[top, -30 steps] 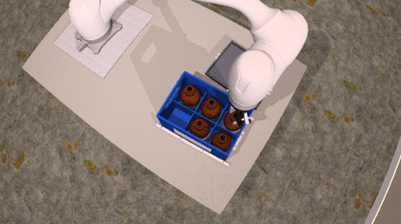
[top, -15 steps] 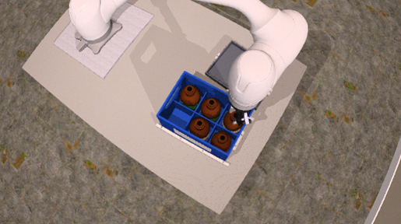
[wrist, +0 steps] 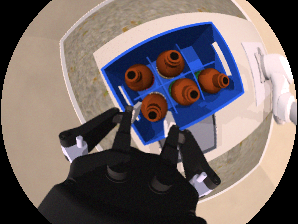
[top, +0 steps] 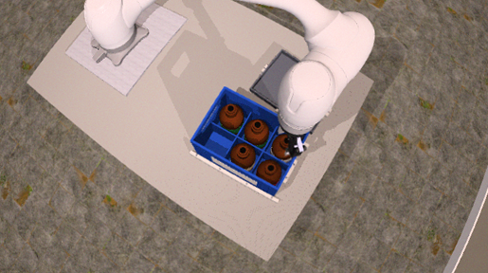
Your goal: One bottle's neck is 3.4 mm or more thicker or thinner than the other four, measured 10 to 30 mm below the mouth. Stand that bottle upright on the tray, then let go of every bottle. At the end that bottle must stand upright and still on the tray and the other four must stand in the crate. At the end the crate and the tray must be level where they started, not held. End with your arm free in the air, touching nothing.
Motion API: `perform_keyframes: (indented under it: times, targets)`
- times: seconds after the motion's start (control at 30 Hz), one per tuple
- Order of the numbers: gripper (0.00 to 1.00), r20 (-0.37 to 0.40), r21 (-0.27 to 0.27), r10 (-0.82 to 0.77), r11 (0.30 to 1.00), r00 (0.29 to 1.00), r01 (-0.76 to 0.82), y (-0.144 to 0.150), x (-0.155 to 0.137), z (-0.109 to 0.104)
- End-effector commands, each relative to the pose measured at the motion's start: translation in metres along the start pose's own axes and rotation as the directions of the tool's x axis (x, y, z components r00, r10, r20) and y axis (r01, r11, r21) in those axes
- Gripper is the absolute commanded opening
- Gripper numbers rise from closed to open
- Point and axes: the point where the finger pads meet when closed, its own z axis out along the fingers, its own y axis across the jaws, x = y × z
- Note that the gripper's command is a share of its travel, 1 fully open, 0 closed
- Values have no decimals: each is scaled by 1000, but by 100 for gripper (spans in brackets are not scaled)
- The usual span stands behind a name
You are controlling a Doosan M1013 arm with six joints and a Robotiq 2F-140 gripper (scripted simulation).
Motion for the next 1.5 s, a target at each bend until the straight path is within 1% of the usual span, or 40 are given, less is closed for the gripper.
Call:
perform_keyframes:
  times: [0.0, 0.73, 1.07, 1.23, 1.47]
  targets:
    - [38, 0, 0, 0, 1000, 1000, 0, 0, 0, 0]
    - [38, 0, 0, 0, 1000, 1000, 0, 0, 0, 0]
    - [38, 0, 0, 0, 1000, 1000, 0, 0, 0, -9]
    - [38, 0, 0, 0, 1000, 1000, 0, 0, 0, -21]
    - [38, 0, 0, 0, 1000, 1000, 0, 0, 0, -45]
